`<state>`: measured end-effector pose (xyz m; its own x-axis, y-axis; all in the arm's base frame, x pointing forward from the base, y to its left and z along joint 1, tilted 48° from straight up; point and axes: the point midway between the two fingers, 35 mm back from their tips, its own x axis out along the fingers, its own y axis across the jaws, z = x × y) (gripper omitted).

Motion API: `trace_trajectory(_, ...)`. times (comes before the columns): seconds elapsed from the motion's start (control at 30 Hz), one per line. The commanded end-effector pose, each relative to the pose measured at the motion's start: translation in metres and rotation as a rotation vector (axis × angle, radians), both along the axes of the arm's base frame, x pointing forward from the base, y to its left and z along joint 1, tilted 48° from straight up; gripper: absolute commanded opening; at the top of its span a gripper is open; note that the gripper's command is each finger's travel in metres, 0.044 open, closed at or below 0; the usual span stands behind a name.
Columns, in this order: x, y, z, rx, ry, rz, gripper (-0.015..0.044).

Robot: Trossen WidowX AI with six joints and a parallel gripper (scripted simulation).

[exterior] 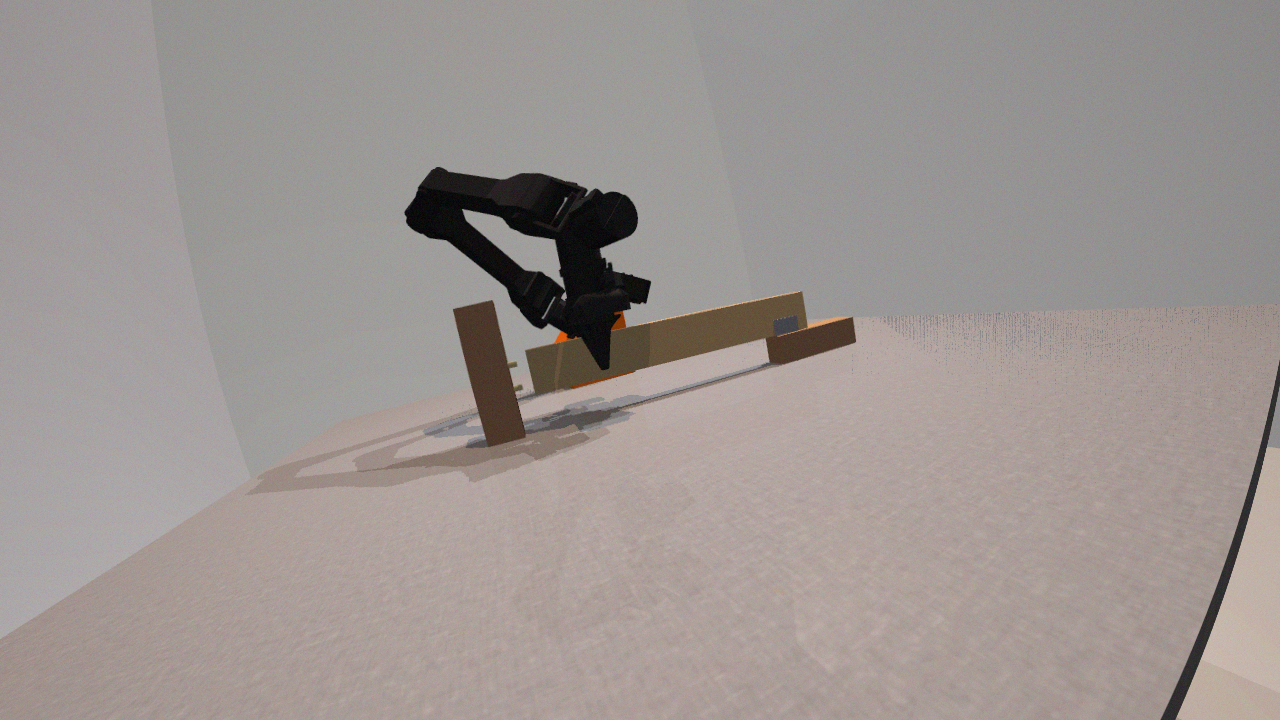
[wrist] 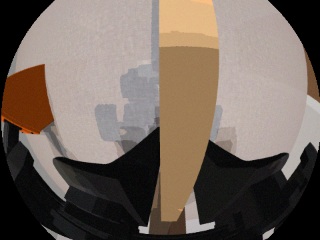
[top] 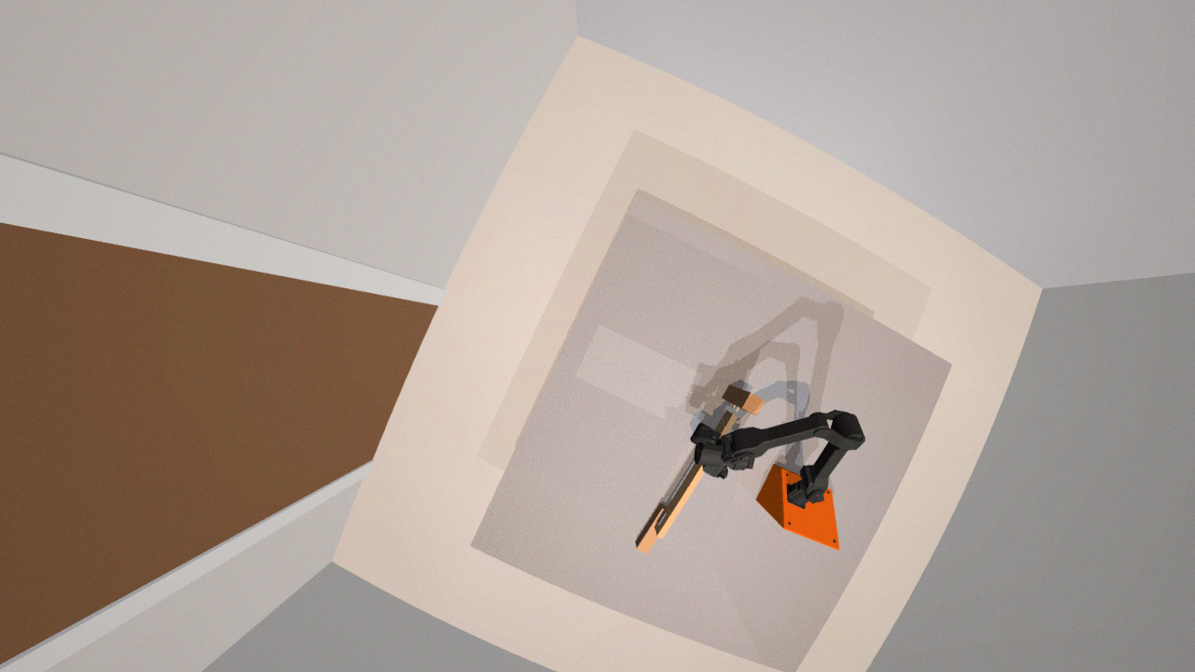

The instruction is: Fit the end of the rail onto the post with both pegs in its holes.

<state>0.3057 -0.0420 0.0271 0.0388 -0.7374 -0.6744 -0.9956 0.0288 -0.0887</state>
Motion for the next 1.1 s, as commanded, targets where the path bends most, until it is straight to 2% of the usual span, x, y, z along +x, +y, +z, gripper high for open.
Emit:
trace_trajectory(0.0,-0.0003,-0.0006,0.0011,0.002,0.004,0.003,0.0000)
trace_trajectory(1.07,-0.0010,-0.0076,0.0084,0.002,0.004,0.003,0.0000)
